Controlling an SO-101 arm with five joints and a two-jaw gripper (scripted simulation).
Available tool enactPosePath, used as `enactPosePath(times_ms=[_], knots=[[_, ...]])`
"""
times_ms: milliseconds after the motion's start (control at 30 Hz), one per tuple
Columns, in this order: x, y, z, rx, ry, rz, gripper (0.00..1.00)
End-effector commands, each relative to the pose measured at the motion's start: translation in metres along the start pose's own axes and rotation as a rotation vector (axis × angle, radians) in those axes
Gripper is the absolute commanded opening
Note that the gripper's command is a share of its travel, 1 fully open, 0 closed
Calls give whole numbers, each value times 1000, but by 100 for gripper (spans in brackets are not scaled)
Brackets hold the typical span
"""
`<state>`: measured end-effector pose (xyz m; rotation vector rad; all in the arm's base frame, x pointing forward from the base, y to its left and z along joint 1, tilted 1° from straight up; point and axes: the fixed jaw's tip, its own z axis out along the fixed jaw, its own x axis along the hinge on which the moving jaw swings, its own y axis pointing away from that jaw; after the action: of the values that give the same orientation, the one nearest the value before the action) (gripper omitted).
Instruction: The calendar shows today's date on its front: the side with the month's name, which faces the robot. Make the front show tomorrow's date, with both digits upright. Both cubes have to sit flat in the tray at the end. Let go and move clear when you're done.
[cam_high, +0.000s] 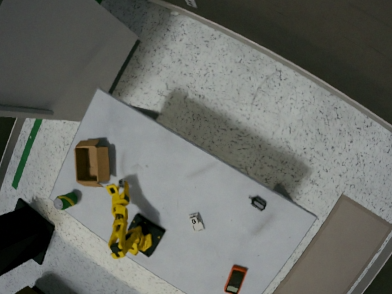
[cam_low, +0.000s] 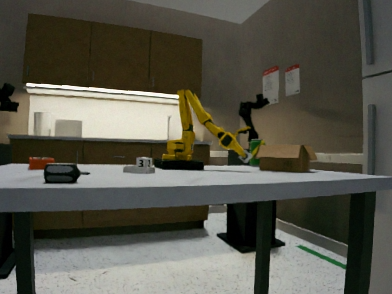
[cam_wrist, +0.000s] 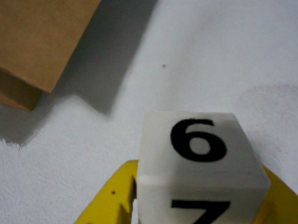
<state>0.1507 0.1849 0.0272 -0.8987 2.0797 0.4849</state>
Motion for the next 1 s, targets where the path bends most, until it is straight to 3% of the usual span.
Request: enactPosePath(times_ms=[0,233,500,967], knots=[[4,-2,2,3,-65,-4,0],[3,-2,-1,1,-170,-7,0],[2,-2,-5,1,-230,-9,0],[2,-2,-6,0,-253,-9,0]])
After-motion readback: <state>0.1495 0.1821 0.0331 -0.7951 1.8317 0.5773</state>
